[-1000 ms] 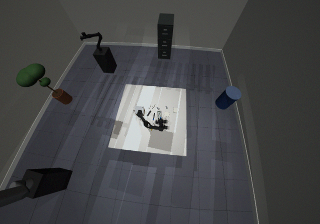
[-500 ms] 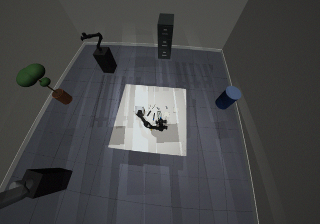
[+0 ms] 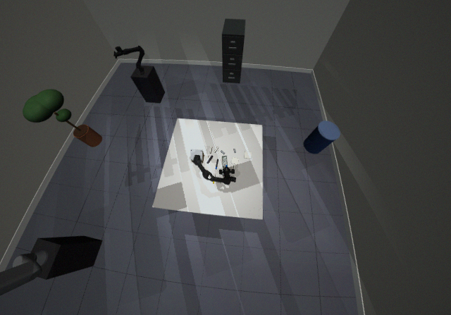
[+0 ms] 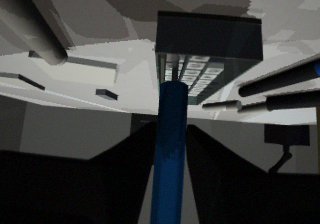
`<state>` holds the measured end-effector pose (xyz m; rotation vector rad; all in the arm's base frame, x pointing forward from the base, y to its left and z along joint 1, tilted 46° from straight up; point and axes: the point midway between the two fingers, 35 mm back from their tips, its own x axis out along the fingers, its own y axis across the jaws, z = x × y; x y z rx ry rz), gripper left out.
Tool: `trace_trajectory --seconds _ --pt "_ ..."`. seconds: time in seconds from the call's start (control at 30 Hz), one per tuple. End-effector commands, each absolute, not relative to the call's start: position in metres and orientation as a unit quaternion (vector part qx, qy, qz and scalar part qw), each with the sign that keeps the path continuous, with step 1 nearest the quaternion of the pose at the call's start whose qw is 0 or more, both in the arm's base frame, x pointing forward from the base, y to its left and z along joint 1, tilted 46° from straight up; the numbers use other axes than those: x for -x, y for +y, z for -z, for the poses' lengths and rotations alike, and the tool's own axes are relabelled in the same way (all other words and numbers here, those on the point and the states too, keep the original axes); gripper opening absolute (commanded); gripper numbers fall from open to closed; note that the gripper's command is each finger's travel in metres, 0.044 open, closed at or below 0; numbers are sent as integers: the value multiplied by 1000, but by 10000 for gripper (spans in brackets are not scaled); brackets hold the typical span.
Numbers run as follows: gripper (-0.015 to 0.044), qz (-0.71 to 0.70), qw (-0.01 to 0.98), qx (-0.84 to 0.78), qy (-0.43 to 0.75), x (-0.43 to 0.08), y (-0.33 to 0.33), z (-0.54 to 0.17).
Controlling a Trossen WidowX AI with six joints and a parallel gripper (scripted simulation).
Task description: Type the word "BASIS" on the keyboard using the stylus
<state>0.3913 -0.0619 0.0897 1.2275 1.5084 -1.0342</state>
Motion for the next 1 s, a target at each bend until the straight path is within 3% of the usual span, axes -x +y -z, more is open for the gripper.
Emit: trace_trajectory --seconds 0.0,0.47,0.77,0.97 --pt "81 420 454 -494 611 -391 -63 -90" --pt "84 417 458 -490 614 -387 -37 -112" --pt "5 417 458 -490 614 -387 -36 -112" --pt "0 417 458 -491 613 -389 -20 -95"
